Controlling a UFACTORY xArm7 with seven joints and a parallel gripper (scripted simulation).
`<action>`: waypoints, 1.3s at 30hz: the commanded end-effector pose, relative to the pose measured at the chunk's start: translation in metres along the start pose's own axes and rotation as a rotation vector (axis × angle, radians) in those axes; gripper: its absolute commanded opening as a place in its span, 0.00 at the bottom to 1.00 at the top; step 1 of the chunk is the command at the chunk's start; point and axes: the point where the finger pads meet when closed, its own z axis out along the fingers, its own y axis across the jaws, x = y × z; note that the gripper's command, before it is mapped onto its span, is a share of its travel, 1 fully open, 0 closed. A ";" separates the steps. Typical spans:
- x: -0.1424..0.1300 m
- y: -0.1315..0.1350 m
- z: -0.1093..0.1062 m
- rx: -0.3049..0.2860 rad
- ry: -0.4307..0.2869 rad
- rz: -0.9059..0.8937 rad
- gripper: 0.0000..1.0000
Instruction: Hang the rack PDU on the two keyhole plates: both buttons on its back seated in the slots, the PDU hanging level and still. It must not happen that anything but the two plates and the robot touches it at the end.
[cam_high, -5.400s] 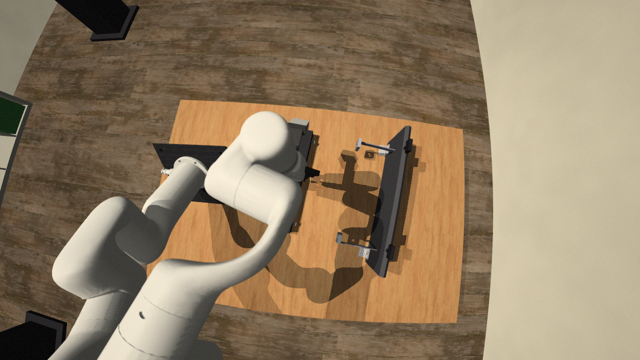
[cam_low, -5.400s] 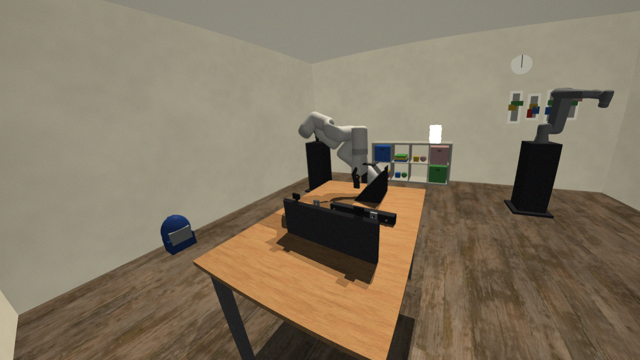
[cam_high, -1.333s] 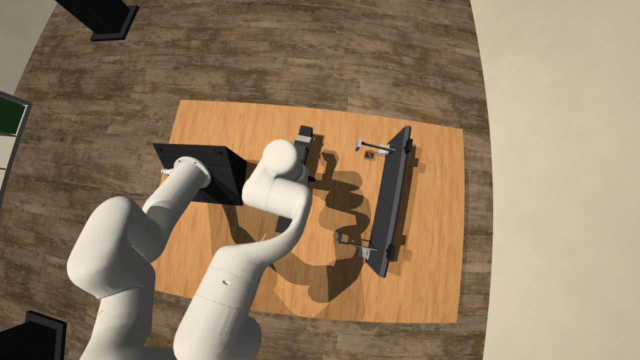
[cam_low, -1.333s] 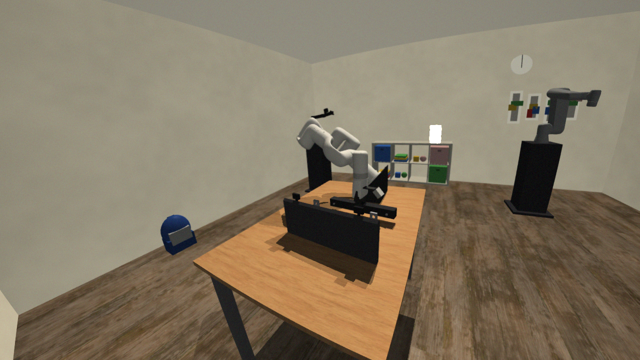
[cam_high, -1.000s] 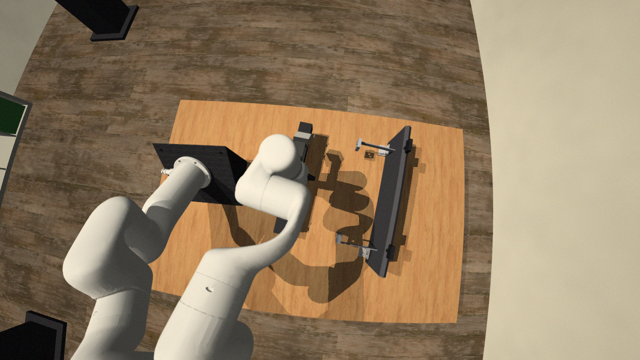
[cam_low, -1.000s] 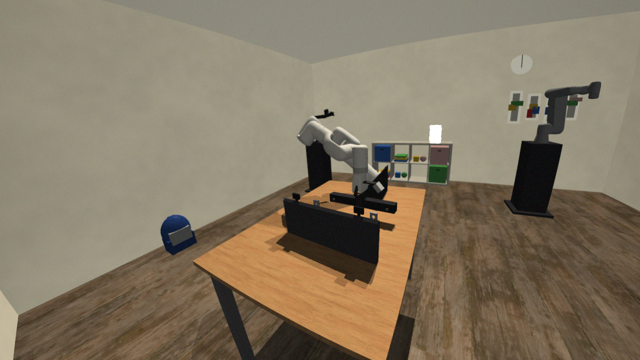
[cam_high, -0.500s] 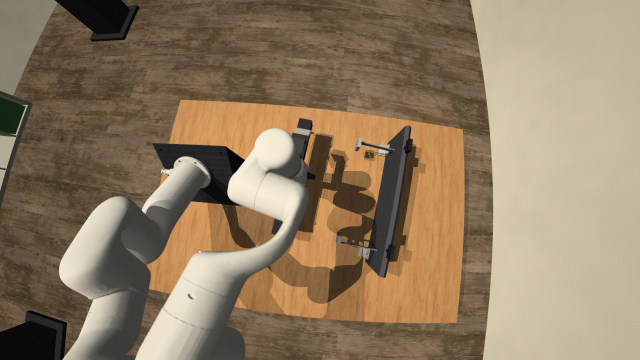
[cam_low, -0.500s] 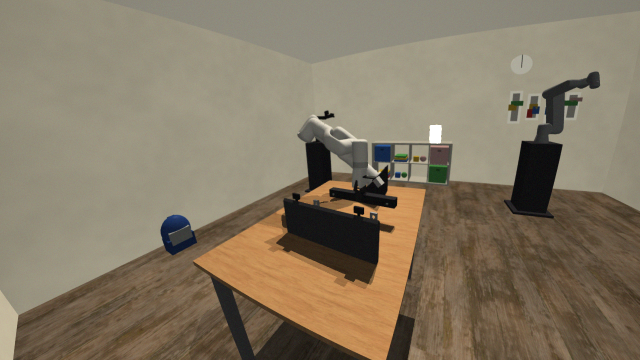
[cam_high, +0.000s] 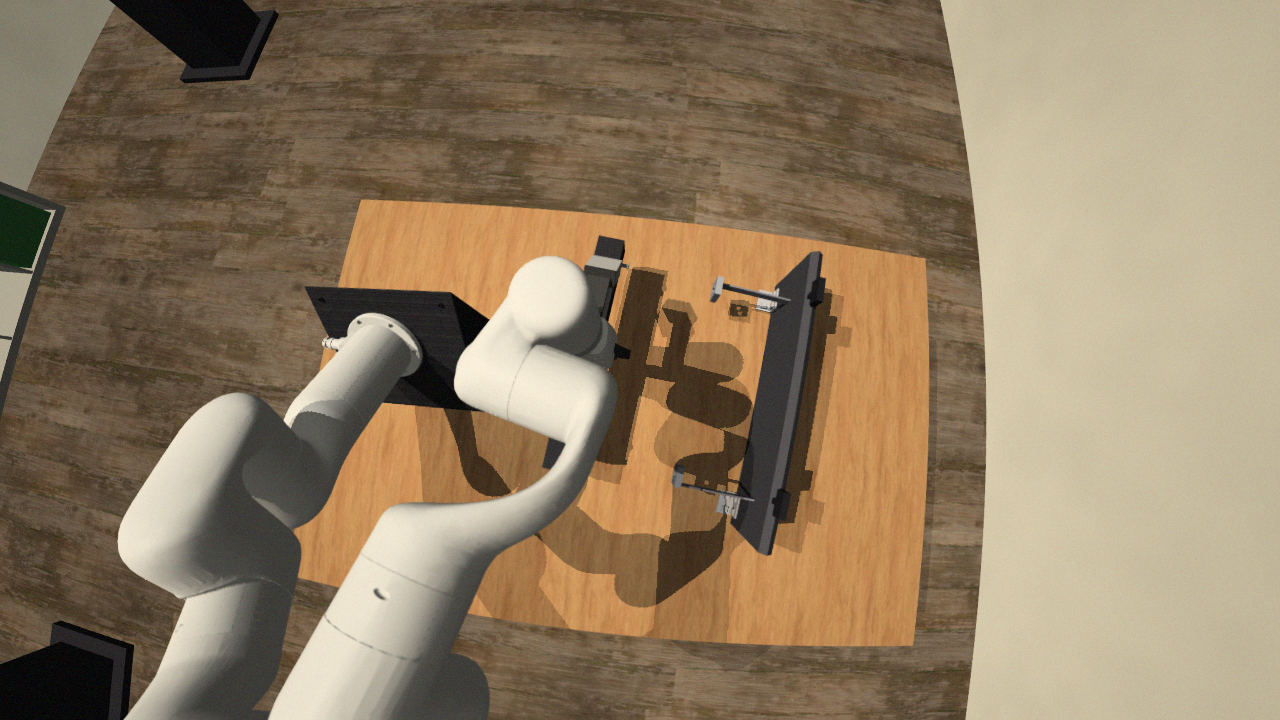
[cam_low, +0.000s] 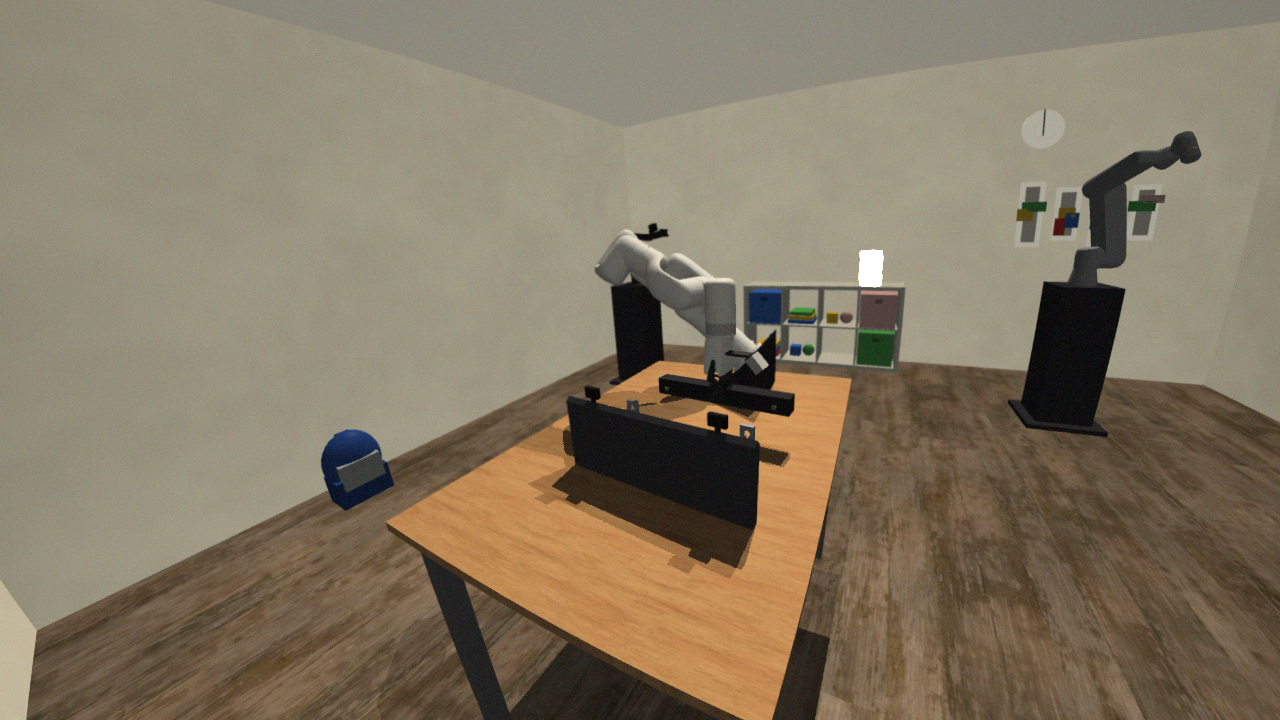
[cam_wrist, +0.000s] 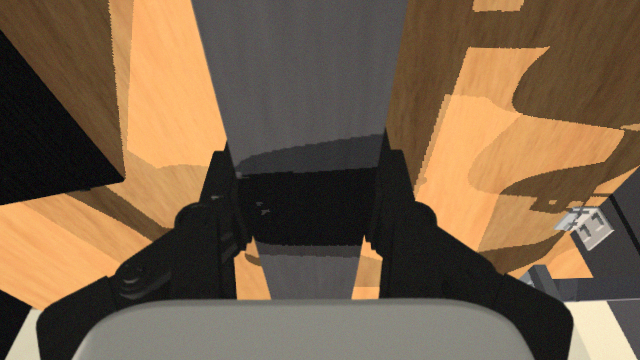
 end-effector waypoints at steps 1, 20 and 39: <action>0.001 0.001 -0.002 -0.004 0.003 0.000 0.00; 0.000 0.038 -0.002 -0.006 0.004 0.013 0.00; -0.003 0.114 -0.003 -0.006 0.004 0.013 0.00</action>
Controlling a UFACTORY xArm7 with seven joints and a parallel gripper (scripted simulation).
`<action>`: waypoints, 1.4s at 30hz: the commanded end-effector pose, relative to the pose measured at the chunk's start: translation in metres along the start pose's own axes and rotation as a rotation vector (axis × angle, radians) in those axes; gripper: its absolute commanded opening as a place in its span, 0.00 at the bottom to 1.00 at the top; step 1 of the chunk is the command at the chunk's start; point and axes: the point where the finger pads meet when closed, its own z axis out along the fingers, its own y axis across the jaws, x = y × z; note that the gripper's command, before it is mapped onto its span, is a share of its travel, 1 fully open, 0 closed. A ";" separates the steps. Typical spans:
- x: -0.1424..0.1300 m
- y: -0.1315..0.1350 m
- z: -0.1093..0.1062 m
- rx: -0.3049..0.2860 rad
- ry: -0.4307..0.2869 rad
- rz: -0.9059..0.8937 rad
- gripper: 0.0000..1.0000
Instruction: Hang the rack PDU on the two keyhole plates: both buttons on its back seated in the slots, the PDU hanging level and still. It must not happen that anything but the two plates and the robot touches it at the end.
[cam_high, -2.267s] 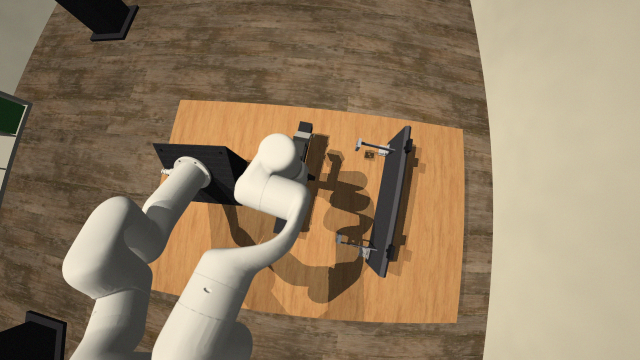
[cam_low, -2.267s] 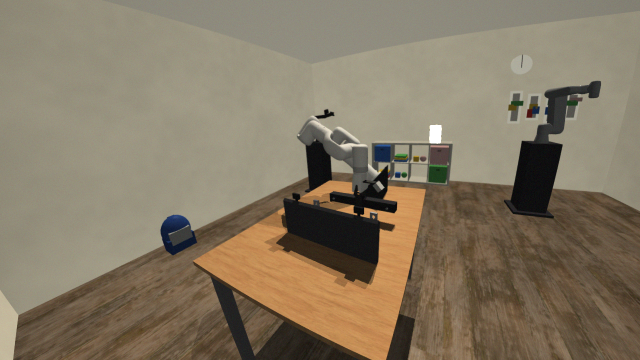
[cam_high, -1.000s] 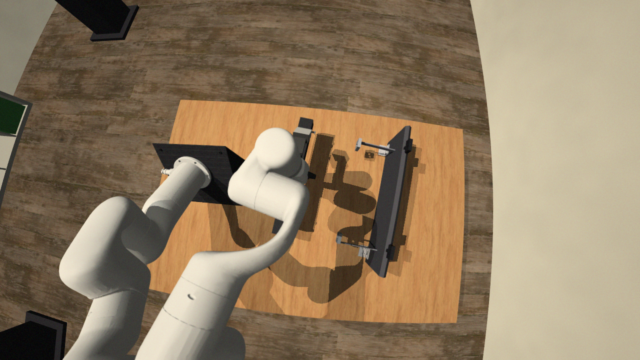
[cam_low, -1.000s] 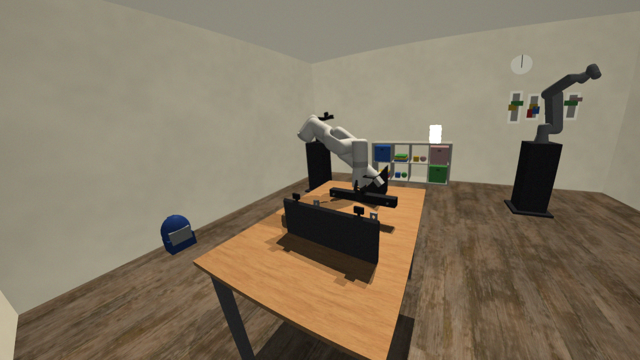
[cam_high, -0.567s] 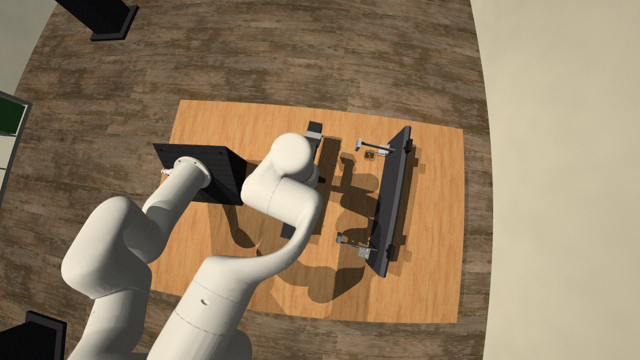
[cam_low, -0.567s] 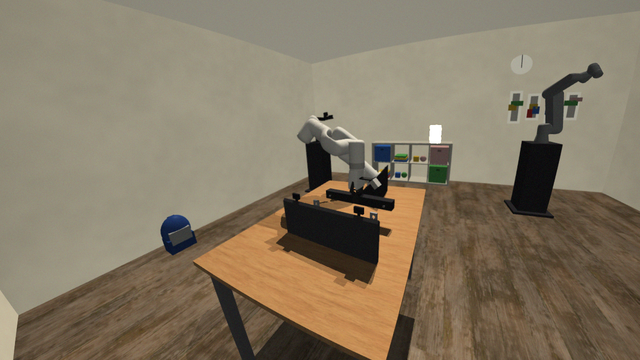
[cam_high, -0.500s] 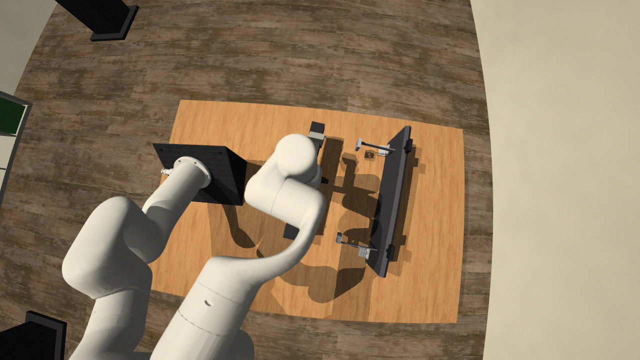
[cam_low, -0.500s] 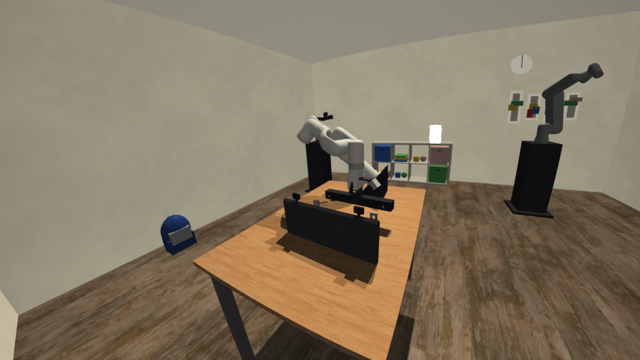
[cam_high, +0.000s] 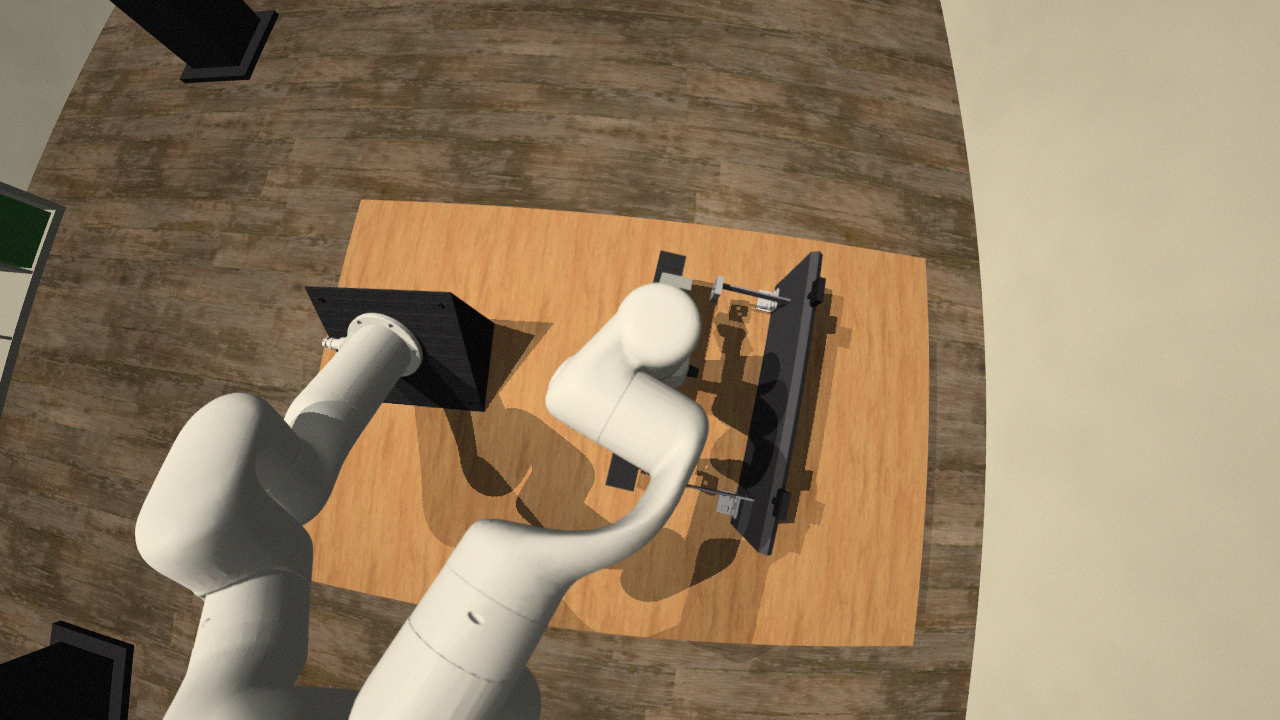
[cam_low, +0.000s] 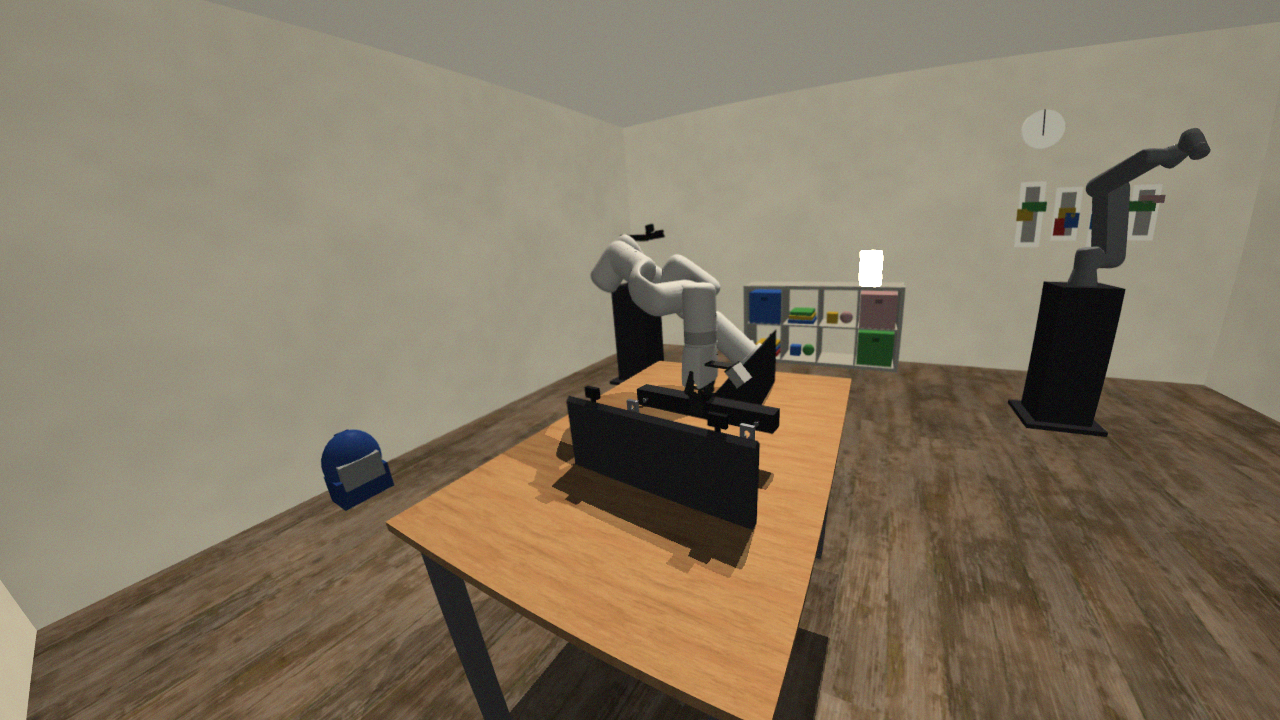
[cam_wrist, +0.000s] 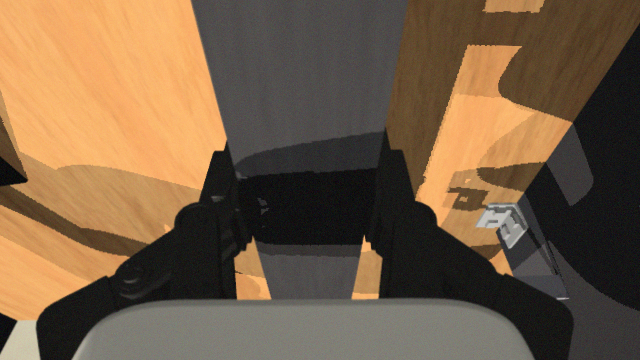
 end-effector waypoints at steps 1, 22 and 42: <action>0.002 0.018 -0.002 -0.003 0.003 -0.001 0.00; 0.001 0.035 -0.002 -0.003 0.003 -0.001 0.00; 0.001 0.035 -0.002 -0.003 0.003 -0.001 0.00</action>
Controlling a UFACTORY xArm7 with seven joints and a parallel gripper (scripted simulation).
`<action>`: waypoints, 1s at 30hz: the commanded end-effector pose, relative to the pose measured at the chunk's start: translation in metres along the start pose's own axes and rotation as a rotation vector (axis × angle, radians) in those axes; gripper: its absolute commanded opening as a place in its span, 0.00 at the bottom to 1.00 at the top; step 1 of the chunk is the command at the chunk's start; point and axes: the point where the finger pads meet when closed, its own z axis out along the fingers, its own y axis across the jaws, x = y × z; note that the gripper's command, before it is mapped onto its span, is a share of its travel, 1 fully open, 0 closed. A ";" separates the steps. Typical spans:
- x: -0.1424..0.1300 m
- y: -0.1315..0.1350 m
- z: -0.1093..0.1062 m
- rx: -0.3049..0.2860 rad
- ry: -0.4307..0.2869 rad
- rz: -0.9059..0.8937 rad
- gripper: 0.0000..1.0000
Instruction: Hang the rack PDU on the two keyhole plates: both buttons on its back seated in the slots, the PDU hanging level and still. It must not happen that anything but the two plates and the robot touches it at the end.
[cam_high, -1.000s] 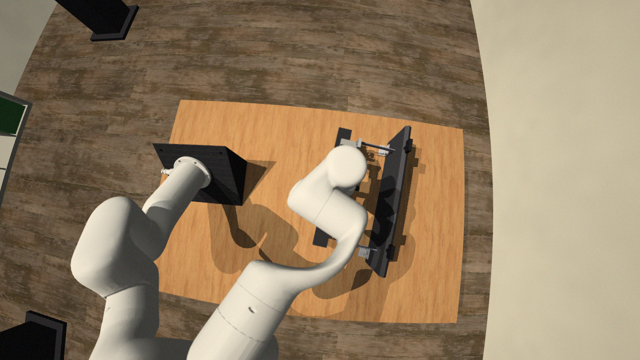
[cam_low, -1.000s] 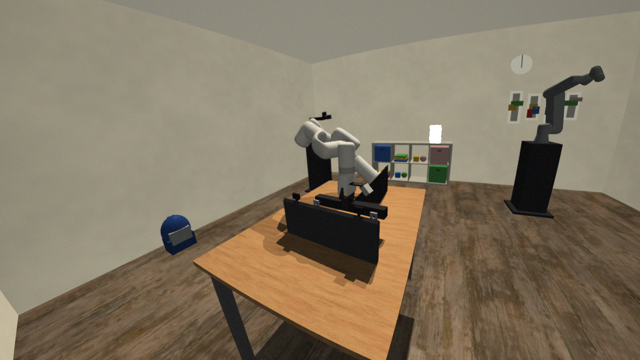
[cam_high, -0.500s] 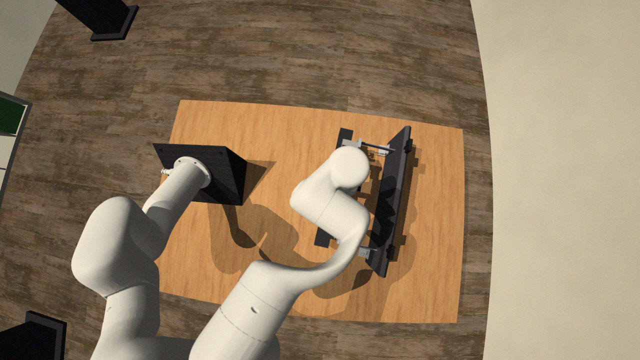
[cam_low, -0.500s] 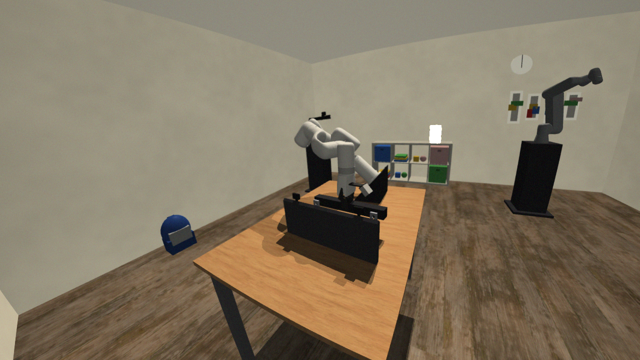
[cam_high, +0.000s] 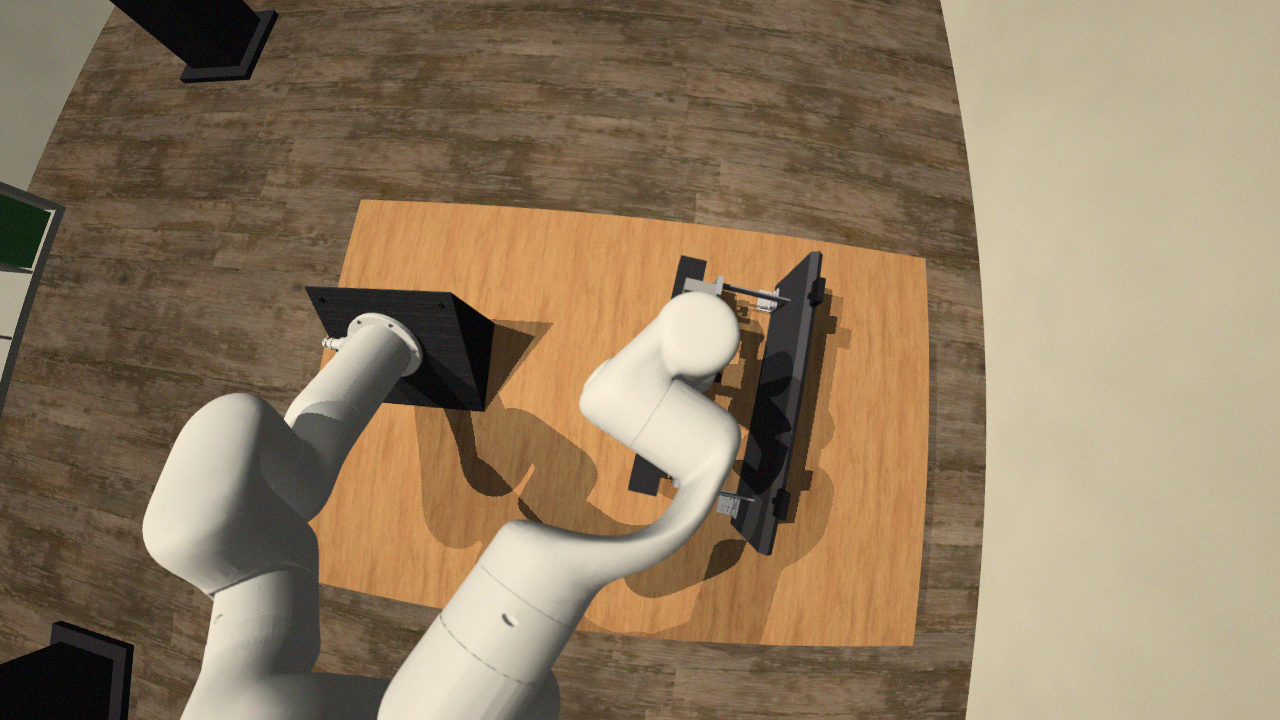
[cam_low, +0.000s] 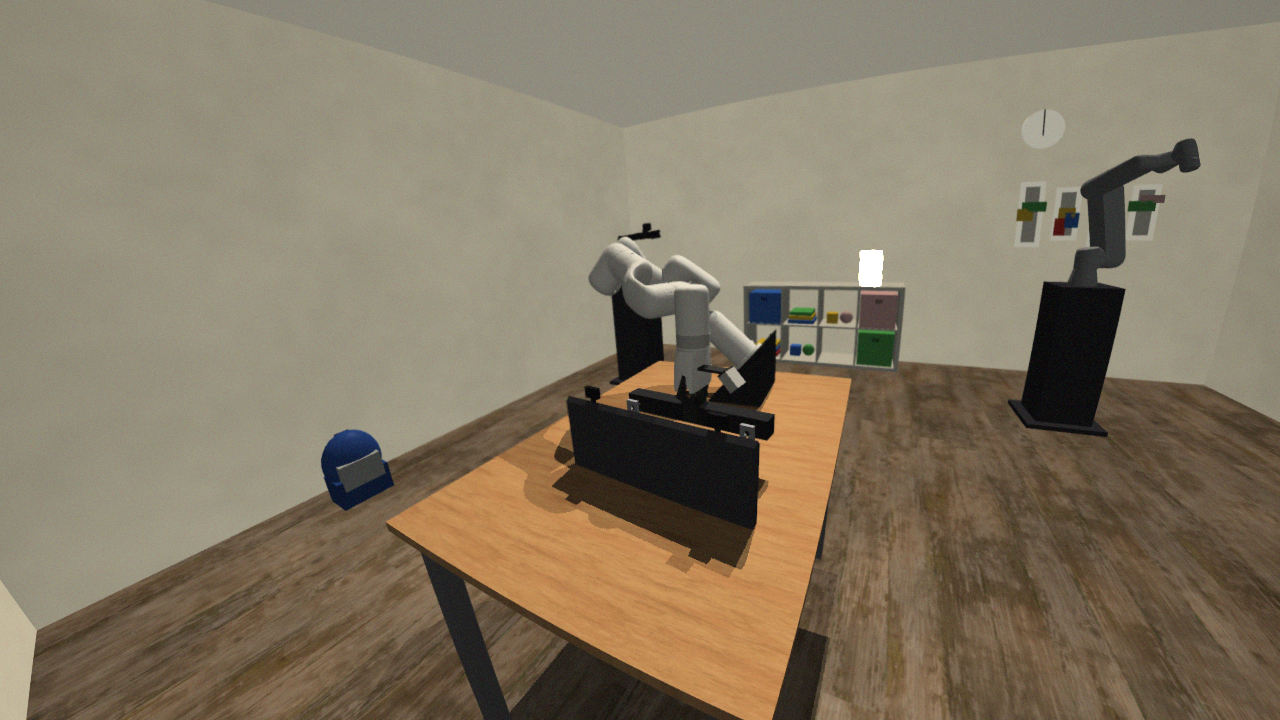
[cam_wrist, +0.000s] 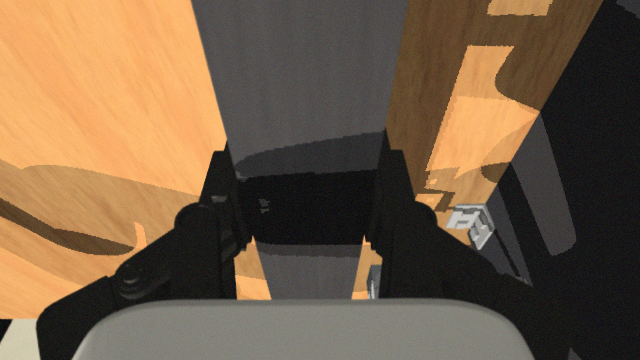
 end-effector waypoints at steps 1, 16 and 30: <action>0.001 0.001 -0.003 -0.004 0.004 0.000 0.00; 0.001 0.001 -0.003 -0.004 0.004 0.000 0.00; 0.001 0.007 -0.003 -0.005 0.004 0.000 0.00</action>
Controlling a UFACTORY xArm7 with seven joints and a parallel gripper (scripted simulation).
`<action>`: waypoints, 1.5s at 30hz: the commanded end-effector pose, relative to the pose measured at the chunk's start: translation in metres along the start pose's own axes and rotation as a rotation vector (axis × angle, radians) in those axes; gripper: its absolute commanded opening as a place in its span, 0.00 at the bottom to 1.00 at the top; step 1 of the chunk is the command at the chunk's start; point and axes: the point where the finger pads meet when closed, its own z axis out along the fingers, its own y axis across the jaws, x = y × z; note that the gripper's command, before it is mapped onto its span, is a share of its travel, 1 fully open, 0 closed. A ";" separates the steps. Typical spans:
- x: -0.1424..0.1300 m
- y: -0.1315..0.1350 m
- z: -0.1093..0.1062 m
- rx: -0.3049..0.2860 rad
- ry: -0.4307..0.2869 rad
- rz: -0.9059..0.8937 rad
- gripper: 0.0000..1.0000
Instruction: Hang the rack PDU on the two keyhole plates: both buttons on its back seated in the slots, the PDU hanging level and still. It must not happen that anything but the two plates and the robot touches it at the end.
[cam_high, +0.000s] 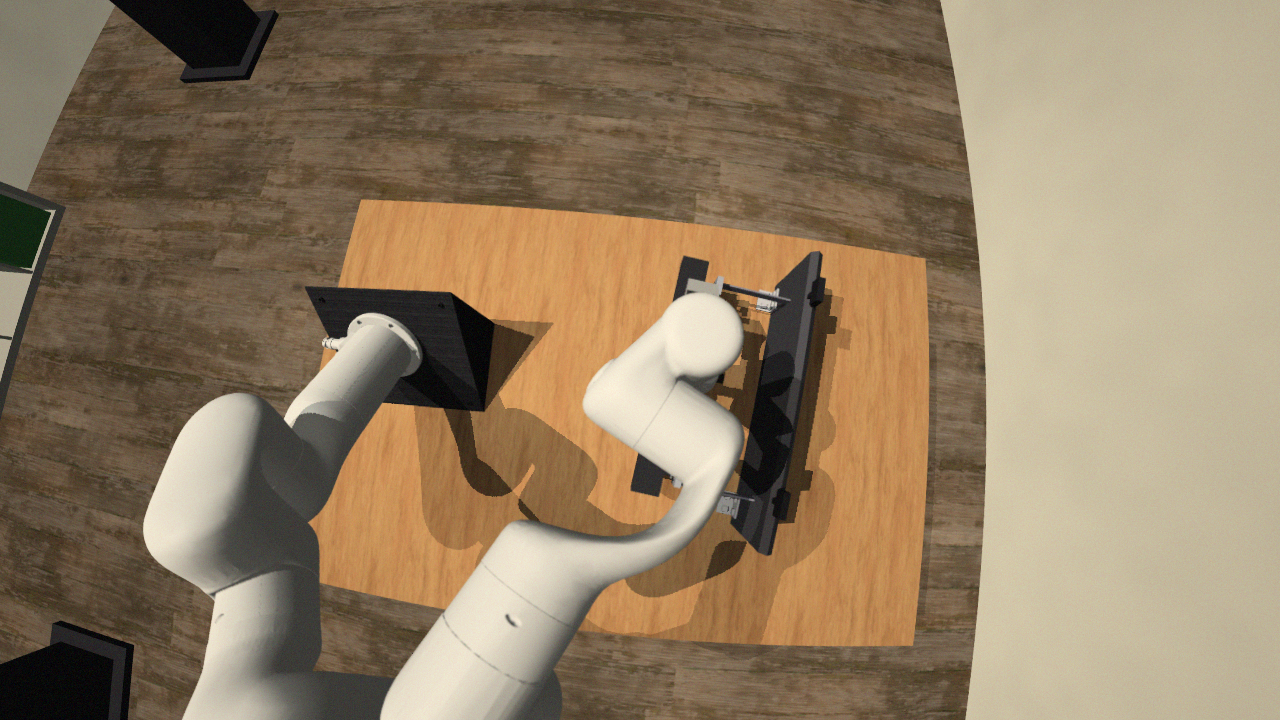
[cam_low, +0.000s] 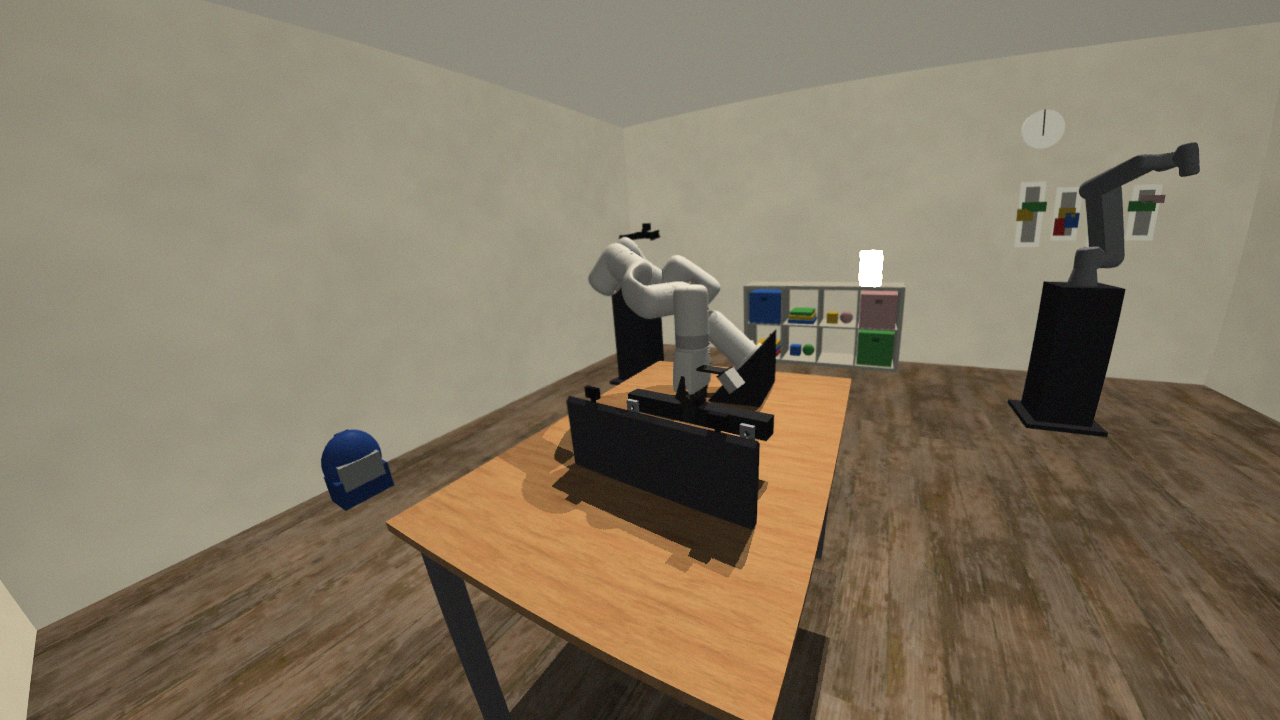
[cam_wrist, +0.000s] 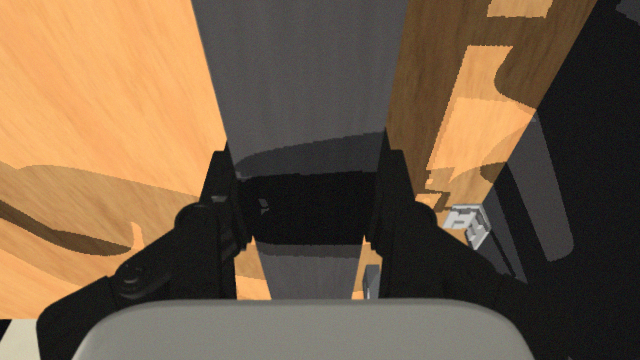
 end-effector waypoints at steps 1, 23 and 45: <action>0.001 0.004 -0.003 -0.005 0.004 0.000 0.00; 0.001 0.018 -0.003 -0.005 0.004 0.000 0.00; 0.001 0.019 -0.003 -0.005 0.004 0.000 0.00</action>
